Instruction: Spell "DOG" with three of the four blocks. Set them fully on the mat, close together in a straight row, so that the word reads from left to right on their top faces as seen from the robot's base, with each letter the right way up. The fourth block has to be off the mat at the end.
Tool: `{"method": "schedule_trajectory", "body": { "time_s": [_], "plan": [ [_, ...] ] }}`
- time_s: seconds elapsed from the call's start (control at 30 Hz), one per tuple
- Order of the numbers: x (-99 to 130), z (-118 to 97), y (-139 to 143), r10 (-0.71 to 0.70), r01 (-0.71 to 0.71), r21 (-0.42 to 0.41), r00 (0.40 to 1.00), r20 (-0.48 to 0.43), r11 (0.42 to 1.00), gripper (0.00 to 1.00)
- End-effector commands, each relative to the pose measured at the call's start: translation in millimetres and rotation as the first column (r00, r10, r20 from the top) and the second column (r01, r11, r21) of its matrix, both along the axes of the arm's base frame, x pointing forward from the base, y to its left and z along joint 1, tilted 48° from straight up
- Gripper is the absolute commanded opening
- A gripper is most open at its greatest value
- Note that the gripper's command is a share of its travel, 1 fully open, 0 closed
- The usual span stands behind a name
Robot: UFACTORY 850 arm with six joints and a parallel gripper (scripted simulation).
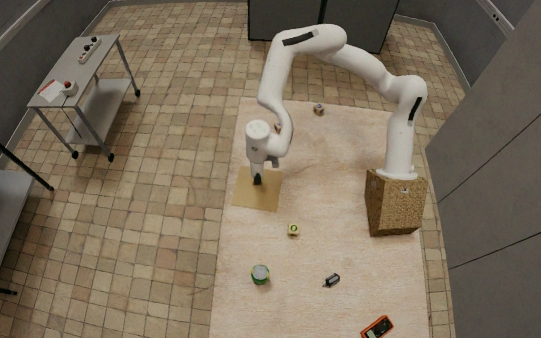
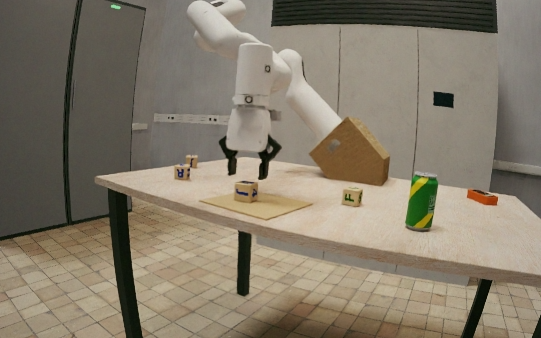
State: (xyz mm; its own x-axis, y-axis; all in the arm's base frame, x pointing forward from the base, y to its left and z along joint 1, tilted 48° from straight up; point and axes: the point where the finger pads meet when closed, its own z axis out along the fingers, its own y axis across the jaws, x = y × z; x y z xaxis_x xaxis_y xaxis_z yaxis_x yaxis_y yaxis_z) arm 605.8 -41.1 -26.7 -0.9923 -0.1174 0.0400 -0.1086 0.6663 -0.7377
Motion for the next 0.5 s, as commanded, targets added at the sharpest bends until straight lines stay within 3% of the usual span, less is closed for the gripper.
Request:
{"method": "schedule_trajectory", "body": {
  "time_s": [0.0,0.47],
  "plan": [
    [0.7,0.6,0.7,0.001,-0.001,0.000,1.000,0.001,1.000,0.87],
    [0.8,-0.6,-0.6,0.001,-0.001,0.000,1.000,0.001,1.000,0.87]
  ]
}}
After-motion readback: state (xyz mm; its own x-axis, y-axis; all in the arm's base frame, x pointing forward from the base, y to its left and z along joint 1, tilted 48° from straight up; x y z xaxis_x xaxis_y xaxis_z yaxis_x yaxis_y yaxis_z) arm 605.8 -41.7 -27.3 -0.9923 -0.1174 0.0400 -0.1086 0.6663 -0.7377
